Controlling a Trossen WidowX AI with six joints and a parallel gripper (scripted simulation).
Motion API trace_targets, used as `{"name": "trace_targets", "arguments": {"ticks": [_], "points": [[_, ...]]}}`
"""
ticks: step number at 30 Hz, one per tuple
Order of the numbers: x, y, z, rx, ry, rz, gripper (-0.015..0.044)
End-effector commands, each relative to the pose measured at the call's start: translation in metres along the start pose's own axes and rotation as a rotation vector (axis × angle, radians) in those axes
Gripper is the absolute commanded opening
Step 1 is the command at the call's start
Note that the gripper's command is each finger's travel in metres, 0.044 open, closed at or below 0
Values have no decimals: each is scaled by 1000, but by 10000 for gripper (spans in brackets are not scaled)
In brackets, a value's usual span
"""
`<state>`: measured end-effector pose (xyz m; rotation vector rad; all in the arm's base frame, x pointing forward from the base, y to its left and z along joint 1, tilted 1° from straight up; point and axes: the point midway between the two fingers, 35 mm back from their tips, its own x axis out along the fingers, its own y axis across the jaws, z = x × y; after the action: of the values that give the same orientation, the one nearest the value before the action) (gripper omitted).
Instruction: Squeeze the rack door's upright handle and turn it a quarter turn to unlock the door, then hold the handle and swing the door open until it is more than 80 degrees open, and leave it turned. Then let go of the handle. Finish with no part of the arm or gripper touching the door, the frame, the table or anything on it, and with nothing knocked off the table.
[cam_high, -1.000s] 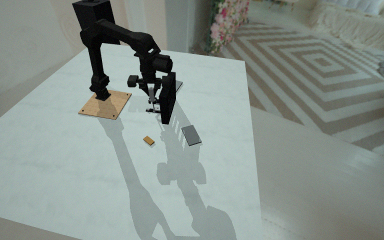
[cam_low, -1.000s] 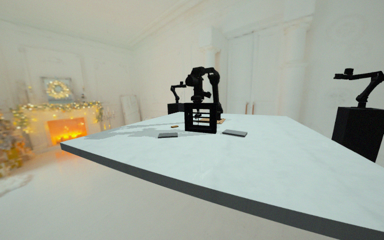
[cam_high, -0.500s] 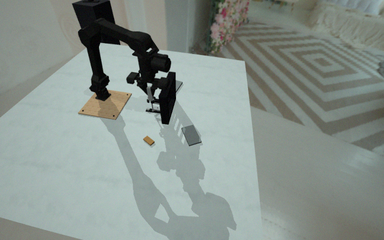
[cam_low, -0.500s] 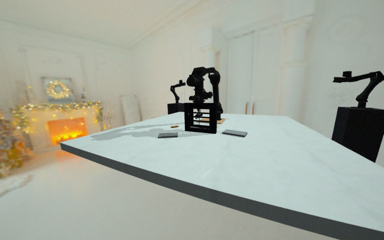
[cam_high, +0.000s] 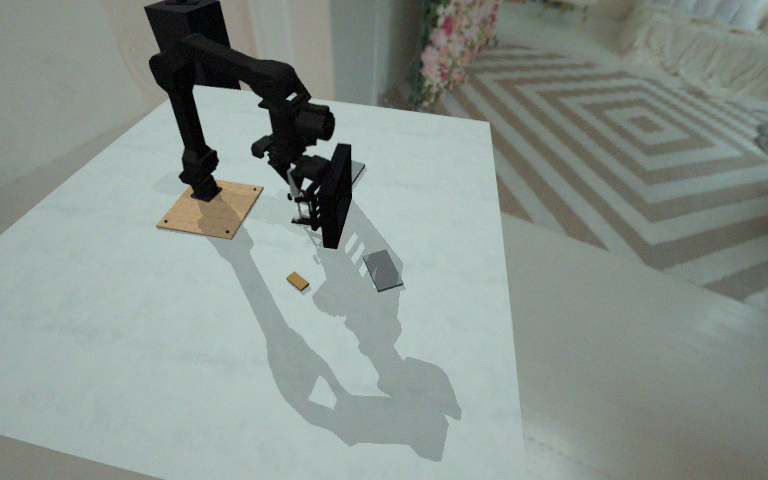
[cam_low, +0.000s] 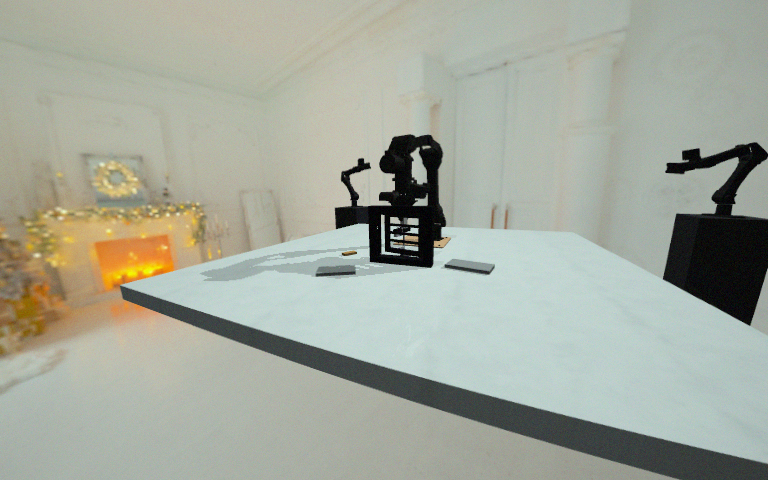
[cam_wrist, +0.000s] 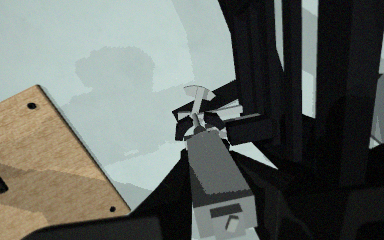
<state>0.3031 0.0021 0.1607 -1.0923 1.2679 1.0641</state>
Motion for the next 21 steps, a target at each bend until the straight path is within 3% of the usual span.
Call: {"name": "trace_targets", "arguments": {"ticks": [1, 21], "points": [[0, 4, 2, 84, -5, -9, 14], [0, 37, 20, 413, -7, -6, 14]]}}
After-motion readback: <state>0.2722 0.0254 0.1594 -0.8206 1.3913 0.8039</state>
